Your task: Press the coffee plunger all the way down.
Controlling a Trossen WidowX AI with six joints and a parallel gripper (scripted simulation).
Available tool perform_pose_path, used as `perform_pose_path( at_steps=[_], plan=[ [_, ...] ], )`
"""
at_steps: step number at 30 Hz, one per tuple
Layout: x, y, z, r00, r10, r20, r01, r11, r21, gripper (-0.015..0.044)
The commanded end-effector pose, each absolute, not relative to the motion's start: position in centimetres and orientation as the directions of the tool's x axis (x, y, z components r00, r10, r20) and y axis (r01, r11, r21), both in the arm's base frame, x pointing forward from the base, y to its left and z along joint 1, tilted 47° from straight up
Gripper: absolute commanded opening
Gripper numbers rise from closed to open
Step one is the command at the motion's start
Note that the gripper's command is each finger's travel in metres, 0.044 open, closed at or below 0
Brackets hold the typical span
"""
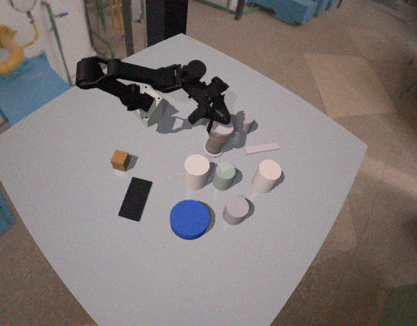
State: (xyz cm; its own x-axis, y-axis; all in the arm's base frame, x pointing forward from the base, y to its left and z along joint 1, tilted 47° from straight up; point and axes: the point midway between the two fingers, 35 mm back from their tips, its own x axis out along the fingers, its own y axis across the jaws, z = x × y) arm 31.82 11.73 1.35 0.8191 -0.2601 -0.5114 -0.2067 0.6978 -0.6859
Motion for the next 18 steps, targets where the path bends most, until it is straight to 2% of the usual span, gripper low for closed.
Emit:
perform_pose_path(
  at_steps=[1,18],
  plan=[
    [31.79,11.38,0.99,0.811,-0.275,-0.516,-0.207,0.689,-0.694,0.0122],
    [31.88,11.75,1.25,0.818,-0.263,-0.512,-0.207,0.696,-0.688,0.0122]
  ],
)
